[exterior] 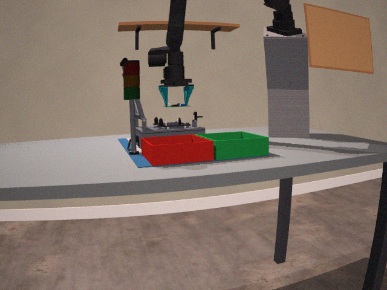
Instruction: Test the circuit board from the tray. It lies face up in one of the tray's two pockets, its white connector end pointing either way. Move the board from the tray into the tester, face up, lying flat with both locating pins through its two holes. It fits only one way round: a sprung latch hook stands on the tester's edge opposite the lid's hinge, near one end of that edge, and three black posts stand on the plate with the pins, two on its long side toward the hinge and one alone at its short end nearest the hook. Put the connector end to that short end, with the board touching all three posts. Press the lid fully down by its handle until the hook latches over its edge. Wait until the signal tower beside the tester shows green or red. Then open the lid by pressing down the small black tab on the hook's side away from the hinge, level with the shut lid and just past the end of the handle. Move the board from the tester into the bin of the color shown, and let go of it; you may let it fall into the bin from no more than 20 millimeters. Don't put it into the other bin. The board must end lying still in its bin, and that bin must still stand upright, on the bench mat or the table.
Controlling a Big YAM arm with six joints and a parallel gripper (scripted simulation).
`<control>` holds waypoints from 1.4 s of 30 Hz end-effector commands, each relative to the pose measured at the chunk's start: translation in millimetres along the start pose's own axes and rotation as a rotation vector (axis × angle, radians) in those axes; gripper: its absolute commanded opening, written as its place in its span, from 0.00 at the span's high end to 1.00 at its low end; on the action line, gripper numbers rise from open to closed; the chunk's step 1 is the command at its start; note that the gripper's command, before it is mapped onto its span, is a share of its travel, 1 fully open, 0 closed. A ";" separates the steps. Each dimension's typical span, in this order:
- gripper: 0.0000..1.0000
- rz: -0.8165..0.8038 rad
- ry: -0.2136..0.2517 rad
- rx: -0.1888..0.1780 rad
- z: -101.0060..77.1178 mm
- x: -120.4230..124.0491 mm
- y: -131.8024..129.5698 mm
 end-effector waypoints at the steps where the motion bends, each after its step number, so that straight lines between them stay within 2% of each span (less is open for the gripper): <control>1: 0.28 -0.009 0.002 0.021 4.2 -1.9 -6.5; 9: 0.28 -0.047 0.003 0.021 4.1 -1.9 -6.5; 22: 0.28 -0.202 0.004 0.021 4.1 -1.9 -6.3; 42: 0.28 -0.713 0.010 0.018 3.9 -1.9 -5.8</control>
Point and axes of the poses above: the point where the finger pads meet when closed, its own z axis out along the fingers, its own y axis across the jaws, x = y × z, the point moved 2 cm from there along -z, back along the fingers, and after that the axes turned 14 degrees about z, right-handed, at the moved point
